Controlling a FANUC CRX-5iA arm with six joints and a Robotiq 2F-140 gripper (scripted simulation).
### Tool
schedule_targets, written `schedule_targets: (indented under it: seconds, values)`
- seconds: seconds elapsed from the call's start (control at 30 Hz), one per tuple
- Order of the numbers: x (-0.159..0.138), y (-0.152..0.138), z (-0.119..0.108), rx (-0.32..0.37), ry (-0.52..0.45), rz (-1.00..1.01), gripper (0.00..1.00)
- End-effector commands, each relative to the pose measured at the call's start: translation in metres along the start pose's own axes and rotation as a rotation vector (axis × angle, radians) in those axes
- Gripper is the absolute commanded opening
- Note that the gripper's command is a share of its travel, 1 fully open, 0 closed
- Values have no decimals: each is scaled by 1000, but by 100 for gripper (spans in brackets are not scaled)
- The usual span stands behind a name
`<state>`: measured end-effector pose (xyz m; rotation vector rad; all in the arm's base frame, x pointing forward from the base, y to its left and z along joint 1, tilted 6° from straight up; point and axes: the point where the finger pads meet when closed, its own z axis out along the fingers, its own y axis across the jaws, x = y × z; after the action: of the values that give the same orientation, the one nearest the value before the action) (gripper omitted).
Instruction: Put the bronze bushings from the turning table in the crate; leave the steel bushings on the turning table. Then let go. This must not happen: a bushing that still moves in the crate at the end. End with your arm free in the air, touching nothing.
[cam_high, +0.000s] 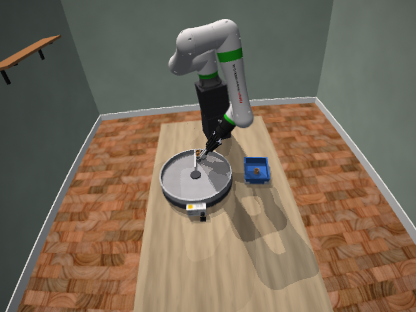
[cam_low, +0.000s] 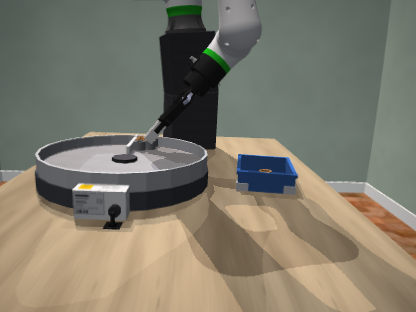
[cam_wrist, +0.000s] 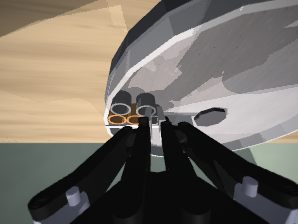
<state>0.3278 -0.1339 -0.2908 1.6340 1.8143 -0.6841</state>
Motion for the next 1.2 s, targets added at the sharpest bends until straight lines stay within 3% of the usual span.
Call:
schedule_targets:
  seconds: [0.0,0.03,1.17]
  values:
    - [0,0,0,0,0,0,6]
    - [0,0,0,0,0,0,0]
    - [0,0,0,0,0,0,0]
